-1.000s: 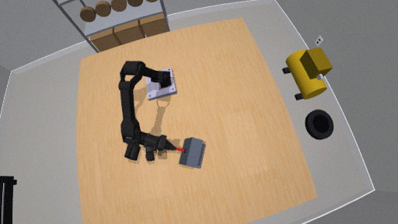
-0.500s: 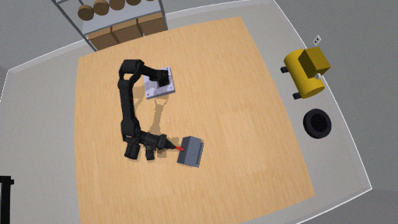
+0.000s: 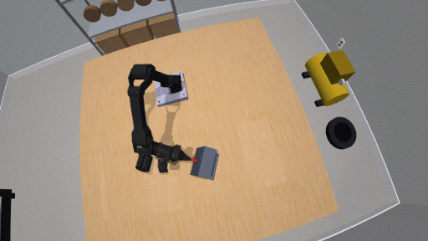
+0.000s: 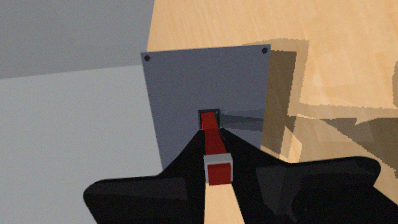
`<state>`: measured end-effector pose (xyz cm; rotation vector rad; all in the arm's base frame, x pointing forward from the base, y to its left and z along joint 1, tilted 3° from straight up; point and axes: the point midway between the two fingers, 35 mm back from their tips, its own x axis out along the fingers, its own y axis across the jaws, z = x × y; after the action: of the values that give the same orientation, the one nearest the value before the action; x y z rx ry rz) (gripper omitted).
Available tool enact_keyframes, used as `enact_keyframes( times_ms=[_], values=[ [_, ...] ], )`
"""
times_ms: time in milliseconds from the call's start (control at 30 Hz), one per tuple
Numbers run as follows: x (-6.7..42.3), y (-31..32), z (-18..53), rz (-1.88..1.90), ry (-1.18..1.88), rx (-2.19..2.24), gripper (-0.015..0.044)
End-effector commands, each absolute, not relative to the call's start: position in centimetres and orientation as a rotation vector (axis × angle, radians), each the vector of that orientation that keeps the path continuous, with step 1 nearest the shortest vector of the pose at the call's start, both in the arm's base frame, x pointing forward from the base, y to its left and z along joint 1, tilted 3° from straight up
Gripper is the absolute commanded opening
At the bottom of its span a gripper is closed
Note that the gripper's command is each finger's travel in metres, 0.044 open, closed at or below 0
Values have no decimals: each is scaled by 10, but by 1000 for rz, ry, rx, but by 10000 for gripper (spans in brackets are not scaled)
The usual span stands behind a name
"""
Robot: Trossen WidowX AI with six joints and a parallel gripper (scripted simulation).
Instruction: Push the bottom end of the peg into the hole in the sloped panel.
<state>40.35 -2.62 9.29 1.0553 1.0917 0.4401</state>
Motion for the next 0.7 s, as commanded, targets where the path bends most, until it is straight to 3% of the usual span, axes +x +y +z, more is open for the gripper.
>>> enact_keyframes(
  times_ms=[0,667],
  values=[
    [403,-24,90,434,1099,1061,0],
    [408,-14,84,435,1098,1062,0]
  ],
)
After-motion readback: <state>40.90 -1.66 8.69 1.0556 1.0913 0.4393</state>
